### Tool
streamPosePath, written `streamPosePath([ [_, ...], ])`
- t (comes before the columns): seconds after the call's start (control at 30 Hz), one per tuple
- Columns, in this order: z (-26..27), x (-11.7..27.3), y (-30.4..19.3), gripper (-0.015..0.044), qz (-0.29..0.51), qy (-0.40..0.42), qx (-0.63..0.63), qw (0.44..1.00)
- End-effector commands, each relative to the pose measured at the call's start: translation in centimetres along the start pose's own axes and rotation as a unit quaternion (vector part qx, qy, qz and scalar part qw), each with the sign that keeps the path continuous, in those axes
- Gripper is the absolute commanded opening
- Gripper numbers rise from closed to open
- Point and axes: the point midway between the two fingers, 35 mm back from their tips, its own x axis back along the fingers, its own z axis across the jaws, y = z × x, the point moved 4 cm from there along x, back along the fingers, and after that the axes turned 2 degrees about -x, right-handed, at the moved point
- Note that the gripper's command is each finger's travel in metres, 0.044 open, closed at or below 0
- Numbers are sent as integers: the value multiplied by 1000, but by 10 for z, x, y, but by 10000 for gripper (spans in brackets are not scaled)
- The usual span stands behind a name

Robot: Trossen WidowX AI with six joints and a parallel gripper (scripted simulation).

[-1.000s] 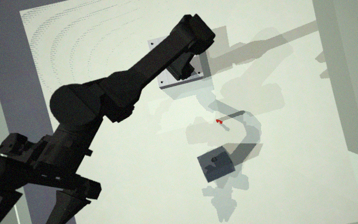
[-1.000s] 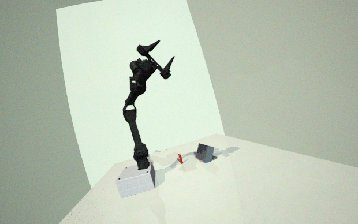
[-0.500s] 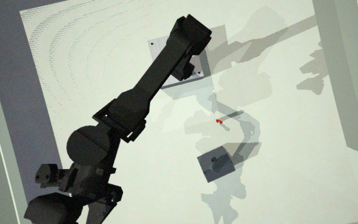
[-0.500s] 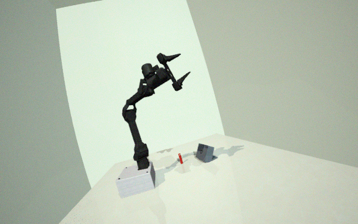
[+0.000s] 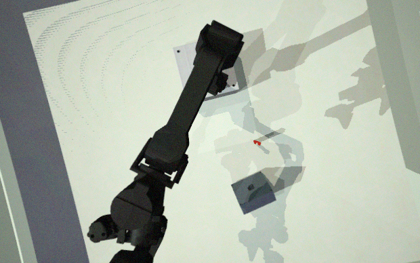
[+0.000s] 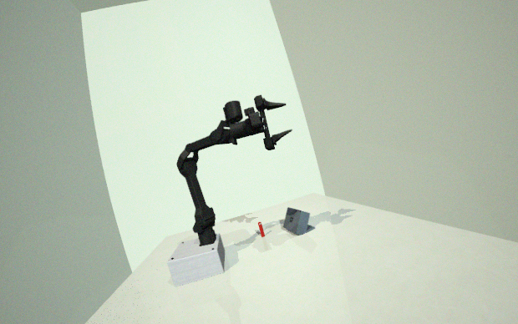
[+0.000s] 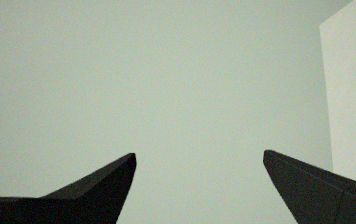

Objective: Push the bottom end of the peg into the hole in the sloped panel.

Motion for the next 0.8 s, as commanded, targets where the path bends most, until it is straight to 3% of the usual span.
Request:
streamPosePath([
  [0.0, -25, -10, -12, 440, 14, -38, 27, 999],
  [0.77, -130, -19, -115, 440, 171, -188, 256, 933],
])
